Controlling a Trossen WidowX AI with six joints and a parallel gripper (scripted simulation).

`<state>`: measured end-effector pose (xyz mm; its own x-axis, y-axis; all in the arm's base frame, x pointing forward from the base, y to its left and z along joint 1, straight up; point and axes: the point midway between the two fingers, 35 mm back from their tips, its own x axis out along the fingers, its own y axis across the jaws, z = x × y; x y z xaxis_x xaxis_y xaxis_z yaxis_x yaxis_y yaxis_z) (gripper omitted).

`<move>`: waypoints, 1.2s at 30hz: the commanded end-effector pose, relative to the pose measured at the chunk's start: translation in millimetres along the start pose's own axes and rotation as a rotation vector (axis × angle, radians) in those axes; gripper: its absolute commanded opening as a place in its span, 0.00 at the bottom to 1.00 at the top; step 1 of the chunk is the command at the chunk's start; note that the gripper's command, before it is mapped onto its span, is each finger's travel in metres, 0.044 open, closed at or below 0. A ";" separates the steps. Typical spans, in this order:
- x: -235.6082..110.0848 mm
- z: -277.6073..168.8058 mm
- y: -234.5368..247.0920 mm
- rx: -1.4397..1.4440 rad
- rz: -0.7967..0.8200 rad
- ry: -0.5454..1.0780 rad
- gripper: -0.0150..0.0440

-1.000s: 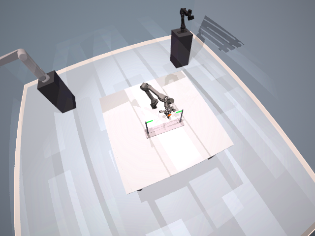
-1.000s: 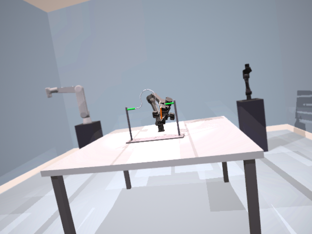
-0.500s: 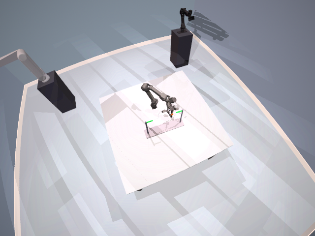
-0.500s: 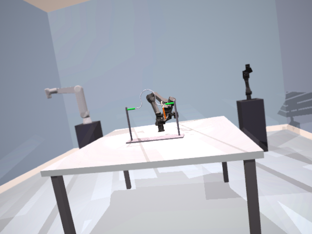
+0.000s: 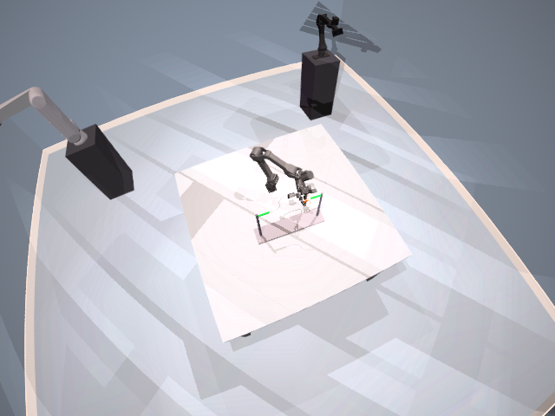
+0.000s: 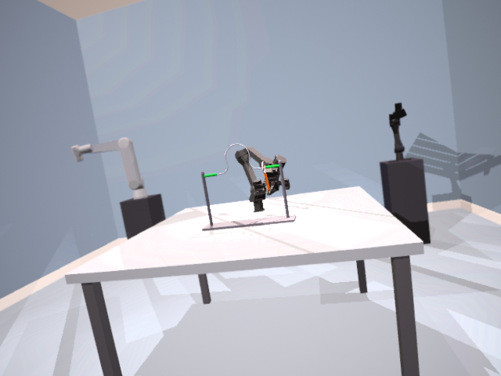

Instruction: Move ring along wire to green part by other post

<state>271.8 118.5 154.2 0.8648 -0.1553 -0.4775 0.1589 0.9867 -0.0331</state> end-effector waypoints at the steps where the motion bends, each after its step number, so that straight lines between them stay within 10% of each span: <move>1: 0.4 -0.5 4.8 0.000 -0.004 0.000 0.00; 36: 4.7 -13.5 28.4 0.001 -0.004 -0.006 0.00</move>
<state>273.7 146.7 146.0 0.8699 -0.1510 -0.4696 0.1571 0.9872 -0.0264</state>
